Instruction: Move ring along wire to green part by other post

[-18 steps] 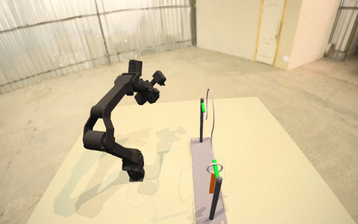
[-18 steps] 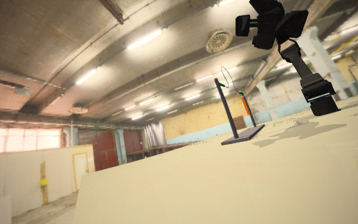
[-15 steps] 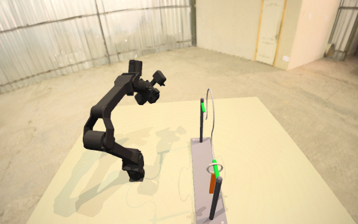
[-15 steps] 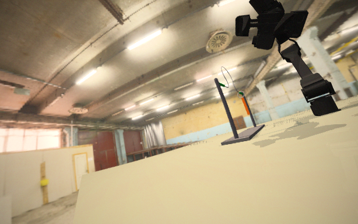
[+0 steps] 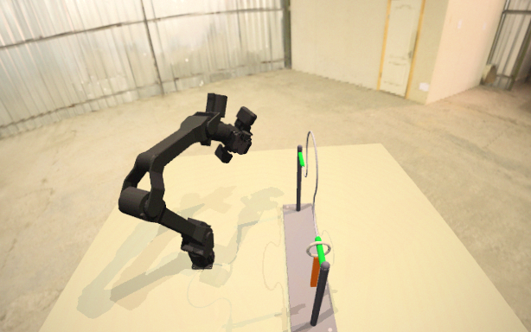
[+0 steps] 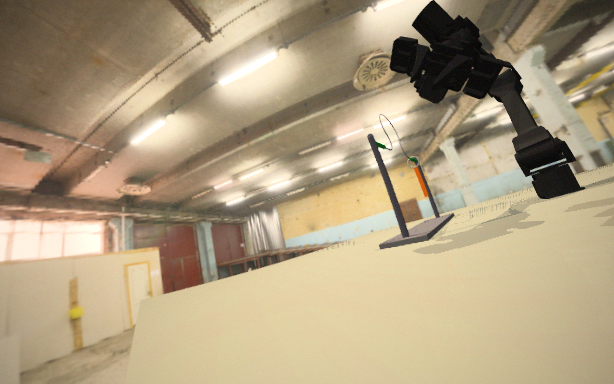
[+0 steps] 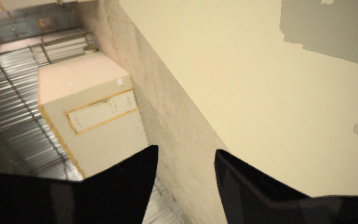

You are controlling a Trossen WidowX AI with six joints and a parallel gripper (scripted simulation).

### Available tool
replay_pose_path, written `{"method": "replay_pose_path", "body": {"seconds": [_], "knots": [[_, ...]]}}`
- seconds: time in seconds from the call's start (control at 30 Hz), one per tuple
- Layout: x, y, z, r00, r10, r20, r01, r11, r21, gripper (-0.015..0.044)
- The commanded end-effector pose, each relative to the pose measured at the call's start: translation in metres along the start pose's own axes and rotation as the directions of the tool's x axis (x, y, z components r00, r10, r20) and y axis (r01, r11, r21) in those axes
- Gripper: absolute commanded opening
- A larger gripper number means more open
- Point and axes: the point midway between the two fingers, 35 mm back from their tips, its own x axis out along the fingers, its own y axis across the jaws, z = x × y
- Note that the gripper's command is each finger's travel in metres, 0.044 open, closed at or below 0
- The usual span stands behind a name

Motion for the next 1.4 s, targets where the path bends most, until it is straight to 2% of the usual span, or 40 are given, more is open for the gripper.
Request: {"method": "replay_pose_path", "body": {"seconds": [0.0,0.63,1.37], "knots": [[0.011,-0.004,0.015,0.999,-0.017,0.027,0.019,0.997,-0.08,0.016],[0.045,-0.015,0.097,0.988,-0.064,0.139,0.12,0.89,-0.441,0.016],[0.056,-0.042,0.194,0.966,-0.115,0.232,0.252,0.627,-0.737,0.016]]}}
